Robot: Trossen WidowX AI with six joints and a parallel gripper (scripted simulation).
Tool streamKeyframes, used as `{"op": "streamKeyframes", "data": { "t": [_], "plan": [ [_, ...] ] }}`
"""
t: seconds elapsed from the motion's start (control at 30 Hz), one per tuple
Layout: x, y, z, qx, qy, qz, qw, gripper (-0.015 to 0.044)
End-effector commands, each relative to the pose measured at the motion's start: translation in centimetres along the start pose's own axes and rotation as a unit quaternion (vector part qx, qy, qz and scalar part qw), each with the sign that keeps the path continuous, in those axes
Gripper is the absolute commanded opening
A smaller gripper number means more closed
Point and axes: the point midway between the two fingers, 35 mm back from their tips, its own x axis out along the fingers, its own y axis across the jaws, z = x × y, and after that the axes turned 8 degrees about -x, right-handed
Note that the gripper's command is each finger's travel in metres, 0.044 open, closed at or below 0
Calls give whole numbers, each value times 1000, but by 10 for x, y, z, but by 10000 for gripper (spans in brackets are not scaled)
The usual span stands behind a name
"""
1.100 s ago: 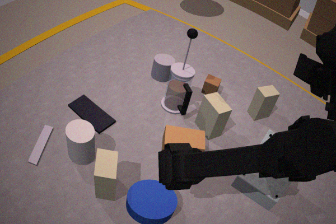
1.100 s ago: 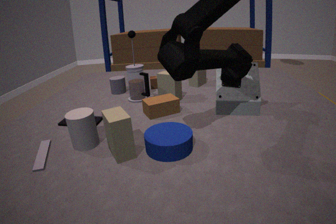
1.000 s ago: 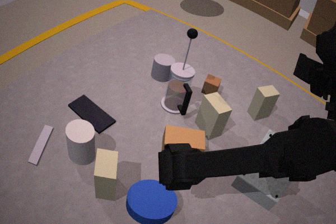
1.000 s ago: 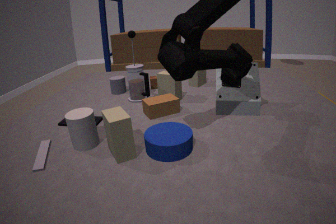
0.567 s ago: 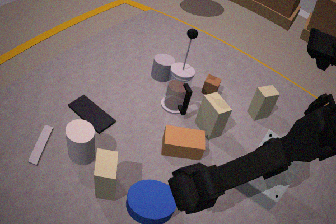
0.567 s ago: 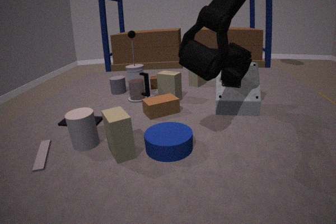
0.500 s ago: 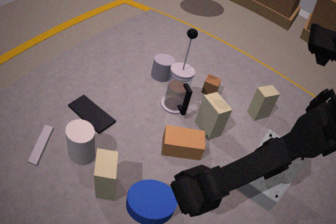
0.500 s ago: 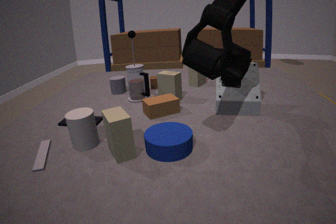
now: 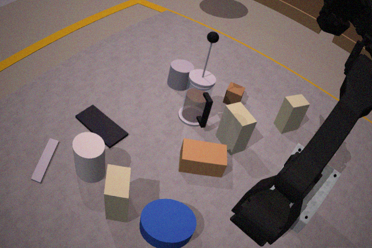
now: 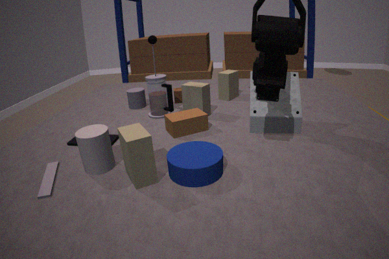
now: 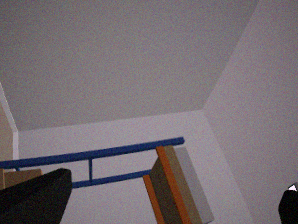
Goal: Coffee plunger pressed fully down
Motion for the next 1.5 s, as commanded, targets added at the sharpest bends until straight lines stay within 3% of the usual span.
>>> {"op": "streamKeyframes", "data": {
  "t": [0.0, 0.23, 0.43, 0.6, 1.0, 1.47],
  "plan": [
    [39, 39, 0, 120, -23, 75, 990, 440],
    [94, 129, 12, 330, -11, 232, 915, 440],
    [117, 231, 38, 502, 68, 384, 772, 440],
    [123, 289, 56, 565, 135, 454, 676, 440],
    [101, 348, 57, 570, 145, 455, 669, 440],
    [110, 360, 62, 570, 146, 455, 669, 440]
  ]
}}
